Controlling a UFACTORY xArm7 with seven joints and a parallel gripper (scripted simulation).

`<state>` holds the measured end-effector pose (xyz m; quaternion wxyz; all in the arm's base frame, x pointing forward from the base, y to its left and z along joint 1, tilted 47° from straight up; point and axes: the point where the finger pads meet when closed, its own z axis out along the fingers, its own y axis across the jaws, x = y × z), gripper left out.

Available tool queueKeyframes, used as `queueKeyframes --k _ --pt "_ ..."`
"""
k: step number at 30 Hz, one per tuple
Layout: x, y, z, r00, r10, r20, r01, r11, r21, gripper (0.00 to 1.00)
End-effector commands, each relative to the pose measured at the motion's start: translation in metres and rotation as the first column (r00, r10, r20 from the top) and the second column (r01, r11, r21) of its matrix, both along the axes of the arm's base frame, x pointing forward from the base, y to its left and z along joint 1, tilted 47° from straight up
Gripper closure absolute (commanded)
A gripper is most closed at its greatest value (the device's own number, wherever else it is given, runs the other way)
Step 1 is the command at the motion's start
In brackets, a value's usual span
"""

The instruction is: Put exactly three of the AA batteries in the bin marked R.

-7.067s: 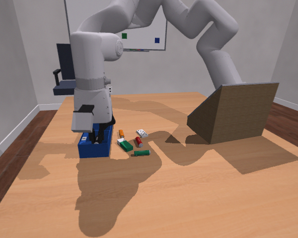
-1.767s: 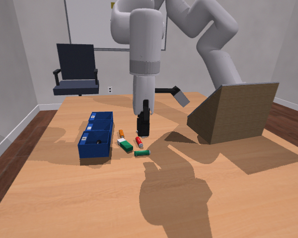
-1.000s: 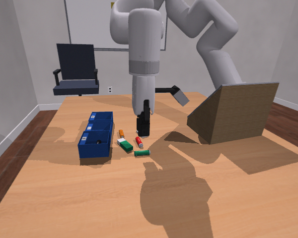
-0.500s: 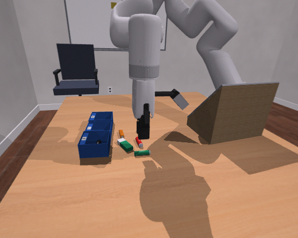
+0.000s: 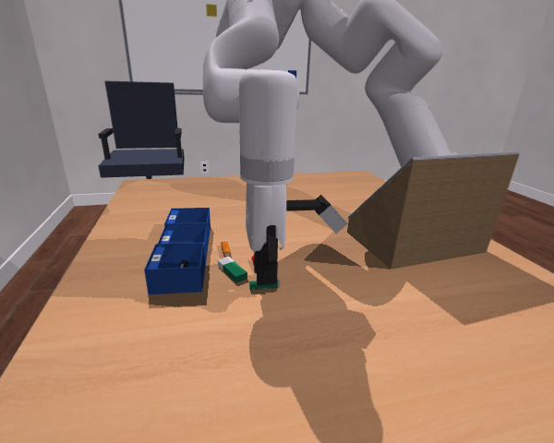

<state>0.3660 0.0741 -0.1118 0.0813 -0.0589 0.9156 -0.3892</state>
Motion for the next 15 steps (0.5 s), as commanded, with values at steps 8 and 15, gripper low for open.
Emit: queueKeyframes --k 8,15 --pt "0.0036 -0.0035 -0.0071 1.0 0.004 0.003 -0.004 1.0 0.004 0.72" --pt "0.0047 -0.0095 -0.0123 1.0 0.004 0.003 -0.004 1.0 0.004 0.72"
